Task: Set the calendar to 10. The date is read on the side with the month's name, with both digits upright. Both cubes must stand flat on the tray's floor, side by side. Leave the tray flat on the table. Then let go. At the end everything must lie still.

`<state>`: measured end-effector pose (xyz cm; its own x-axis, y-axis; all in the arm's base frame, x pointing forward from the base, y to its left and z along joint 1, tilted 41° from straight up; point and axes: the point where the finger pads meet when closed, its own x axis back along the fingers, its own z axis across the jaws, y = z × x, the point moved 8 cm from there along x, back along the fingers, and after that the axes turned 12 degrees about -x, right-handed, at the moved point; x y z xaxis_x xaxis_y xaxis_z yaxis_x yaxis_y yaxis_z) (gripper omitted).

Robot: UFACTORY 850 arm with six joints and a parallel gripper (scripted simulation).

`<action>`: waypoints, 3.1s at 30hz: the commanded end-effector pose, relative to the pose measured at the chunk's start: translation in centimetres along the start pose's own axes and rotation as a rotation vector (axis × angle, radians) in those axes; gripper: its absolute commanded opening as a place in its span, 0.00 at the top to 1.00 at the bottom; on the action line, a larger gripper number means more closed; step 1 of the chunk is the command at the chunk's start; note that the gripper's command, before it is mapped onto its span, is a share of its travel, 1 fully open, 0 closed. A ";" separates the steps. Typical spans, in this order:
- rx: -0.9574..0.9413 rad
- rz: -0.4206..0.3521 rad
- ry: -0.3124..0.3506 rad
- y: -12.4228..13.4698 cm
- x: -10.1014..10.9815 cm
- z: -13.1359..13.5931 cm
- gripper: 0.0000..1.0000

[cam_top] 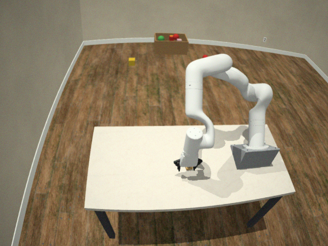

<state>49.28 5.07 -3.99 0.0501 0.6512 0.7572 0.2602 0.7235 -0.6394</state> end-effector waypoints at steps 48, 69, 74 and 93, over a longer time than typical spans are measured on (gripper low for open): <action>0.000 0.000 0.000 1.3 -3.1 -3.6 0.00; 0.000 0.000 0.000 1.3 -3.1 -3.6 0.00; 0.000 0.000 0.000 1.3 -3.1 -3.6 0.00; 0.000 0.000 0.000 1.3 -3.1 -3.6 0.00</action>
<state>52.90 3.12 -6.75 0.0514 0.6514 0.7569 0.2599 0.7231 -0.6400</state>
